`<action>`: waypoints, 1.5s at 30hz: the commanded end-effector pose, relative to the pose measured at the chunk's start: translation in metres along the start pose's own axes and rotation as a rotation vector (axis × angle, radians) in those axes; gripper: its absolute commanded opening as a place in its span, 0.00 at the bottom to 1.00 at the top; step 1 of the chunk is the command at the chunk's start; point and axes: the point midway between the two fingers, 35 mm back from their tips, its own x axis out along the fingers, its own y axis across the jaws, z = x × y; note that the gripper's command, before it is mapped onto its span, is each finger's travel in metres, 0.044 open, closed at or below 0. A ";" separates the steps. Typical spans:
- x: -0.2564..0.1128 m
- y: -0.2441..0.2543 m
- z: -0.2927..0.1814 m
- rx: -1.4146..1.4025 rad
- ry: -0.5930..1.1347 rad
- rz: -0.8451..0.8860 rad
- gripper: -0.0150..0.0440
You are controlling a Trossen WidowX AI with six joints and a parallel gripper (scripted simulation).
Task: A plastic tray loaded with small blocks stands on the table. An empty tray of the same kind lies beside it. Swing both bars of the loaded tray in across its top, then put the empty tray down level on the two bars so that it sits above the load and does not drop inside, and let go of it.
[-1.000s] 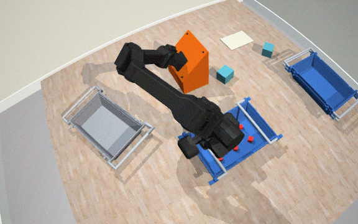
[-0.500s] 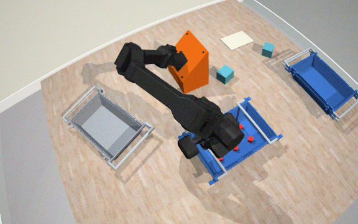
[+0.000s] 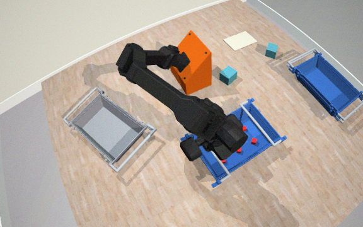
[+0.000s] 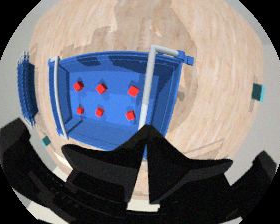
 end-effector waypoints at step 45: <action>-0.001 -0.199 -0.309 2.447 0.053 0.041 1.00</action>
